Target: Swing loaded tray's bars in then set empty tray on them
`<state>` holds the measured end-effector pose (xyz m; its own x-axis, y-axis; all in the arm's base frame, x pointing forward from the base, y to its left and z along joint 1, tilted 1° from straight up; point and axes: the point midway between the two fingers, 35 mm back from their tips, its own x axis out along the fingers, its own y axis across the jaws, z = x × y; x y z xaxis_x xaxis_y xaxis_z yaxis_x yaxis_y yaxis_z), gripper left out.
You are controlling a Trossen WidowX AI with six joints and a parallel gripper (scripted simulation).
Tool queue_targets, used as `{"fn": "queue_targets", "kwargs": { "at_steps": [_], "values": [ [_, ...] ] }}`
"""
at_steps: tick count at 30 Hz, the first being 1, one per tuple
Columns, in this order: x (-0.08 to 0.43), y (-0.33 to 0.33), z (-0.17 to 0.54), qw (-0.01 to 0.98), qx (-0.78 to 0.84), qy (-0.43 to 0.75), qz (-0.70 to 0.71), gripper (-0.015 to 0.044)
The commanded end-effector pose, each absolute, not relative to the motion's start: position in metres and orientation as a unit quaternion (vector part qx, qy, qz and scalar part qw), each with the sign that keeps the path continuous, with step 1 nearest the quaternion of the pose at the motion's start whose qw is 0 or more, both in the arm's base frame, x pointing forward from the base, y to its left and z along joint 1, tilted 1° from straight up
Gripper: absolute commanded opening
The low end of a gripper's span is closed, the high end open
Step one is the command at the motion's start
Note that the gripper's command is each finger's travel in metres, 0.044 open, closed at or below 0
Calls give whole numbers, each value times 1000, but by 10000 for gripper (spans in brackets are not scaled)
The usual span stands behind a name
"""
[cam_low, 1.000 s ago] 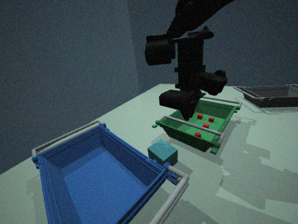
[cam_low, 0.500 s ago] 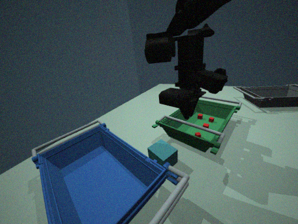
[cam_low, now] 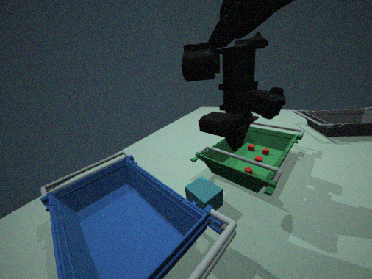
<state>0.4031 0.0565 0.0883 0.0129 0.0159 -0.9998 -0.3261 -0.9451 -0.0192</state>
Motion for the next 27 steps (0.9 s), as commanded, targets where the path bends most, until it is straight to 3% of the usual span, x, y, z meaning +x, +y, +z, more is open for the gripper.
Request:
{"fn": "queue_targets", "kwargs": {
  "at_steps": [1, 9, 10, 21, 27],
  "values": [
    [405, 56, 98, 124, -702, 110, 693, 87],
    [400, 54, 174, 124, -701, 111, 693, 87],
    [403, 53, 147, 130, -695, 120, 697, 87],
    [390, -59, 125, 525, -478, 515, 480, 87],
    [371, -112, 113, 652, -283, 643, 286, 87]
  ]
}}
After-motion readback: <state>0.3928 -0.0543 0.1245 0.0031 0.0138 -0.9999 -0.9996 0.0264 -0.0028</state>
